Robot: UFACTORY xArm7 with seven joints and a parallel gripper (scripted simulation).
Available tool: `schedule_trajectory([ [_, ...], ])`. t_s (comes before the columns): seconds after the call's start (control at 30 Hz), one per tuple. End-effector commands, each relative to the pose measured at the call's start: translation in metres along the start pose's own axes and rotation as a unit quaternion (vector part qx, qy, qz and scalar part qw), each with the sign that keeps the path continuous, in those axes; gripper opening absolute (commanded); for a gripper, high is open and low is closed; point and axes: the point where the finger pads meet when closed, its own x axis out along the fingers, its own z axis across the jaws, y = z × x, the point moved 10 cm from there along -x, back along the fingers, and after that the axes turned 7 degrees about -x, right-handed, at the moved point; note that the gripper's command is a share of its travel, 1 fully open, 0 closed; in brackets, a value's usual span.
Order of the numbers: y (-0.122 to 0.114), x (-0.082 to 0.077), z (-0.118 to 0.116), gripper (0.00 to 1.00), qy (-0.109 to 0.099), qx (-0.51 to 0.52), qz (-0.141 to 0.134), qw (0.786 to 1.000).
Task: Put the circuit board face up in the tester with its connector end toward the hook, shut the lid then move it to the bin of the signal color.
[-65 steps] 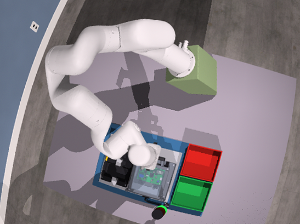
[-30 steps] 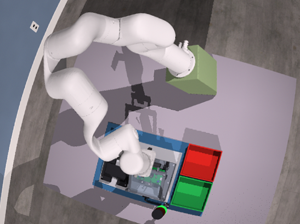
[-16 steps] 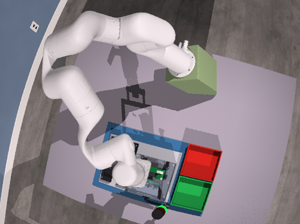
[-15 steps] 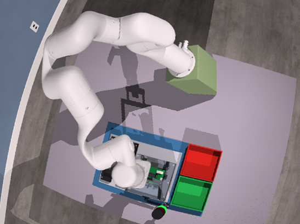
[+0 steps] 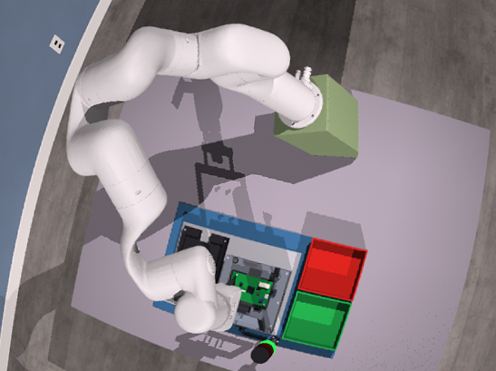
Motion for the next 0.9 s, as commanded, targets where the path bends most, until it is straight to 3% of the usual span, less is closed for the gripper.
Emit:
schedule_trajectory([
  [0.0,0.002,-0.007,-0.016,0.00,0.001,0.000,0.000,1.000],
  [0.87,0.009,-0.016,-0.073,0.00,0.001,0.000,0.000,1.000],
])
